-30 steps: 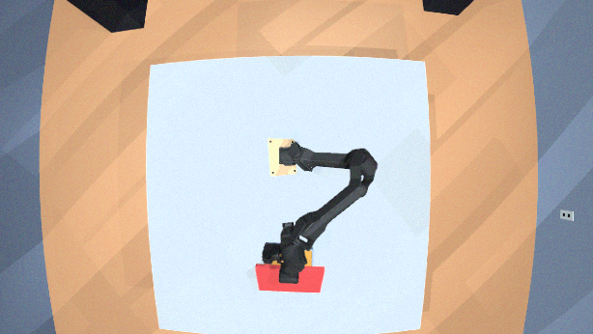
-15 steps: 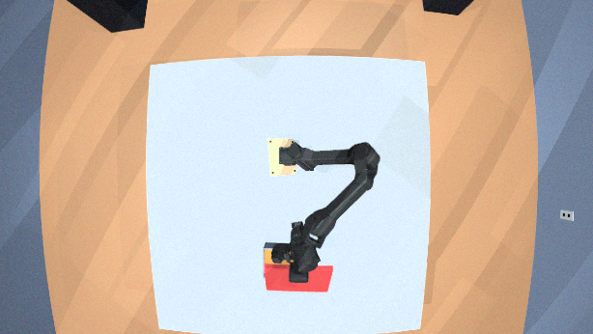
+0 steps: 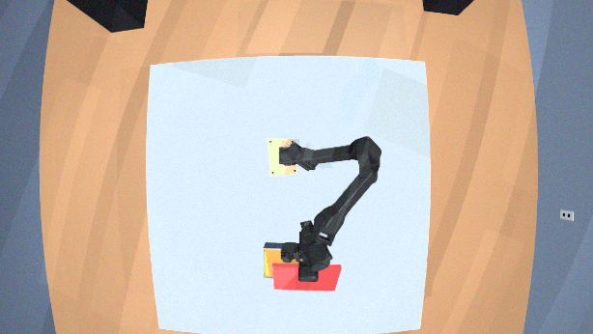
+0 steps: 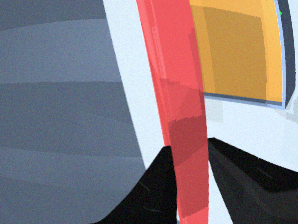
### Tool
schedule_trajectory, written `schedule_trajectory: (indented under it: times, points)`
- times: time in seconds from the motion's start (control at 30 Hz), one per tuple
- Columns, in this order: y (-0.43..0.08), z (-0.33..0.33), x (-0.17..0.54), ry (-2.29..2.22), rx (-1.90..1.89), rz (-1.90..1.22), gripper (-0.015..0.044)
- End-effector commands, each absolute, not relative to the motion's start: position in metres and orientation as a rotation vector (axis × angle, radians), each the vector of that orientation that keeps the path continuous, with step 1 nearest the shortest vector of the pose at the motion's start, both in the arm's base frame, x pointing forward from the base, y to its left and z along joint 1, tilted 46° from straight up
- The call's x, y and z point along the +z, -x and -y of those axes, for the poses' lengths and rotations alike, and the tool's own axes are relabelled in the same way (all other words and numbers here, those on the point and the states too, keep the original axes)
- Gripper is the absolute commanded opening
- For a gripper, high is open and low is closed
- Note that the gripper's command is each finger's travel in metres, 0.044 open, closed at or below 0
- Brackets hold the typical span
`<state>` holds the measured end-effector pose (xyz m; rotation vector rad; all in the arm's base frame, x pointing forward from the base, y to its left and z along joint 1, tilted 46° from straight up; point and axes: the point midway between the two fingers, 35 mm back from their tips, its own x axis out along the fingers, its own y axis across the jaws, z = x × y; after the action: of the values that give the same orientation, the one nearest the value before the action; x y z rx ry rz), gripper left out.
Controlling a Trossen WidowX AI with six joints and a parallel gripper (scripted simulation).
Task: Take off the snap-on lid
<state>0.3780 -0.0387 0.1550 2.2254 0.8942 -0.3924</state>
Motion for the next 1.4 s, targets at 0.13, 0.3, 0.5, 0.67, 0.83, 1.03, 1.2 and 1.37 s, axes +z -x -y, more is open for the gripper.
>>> schedule_trajectory:
  times: [0.13, 0.3, 0.5, 0.67, 0.83, 1.03, 1.2, 1.37]
  points:
    - [-0.377, 0.029, 0.170, -2.224, -0.390, -0.877, 0.0000]
    - [-0.376, 0.022, 0.177, -2.225, -0.390, -0.877, 0.0000]
    - [-0.375, 0.014, 0.186, -2.225, -0.390, -0.877, 0.0000]
    - [-0.374, 0.007, 0.193, -2.226, -0.390, -0.878, 0.0000]
    - [-0.374, 0.000, 0.200, -2.226, -0.390, -0.878, 0.0000]
    - [-0.373, -0.009, 0.209, -2.226, -0.390, -0.878, 0.0000]
    - [-0.372, -0.016, 0.216, -2.227, -0.389, -0.878, 0.0000]
    - [-0.371, -0.023, 0.223, -2.227, -0.389, -0.878, 0.0000]
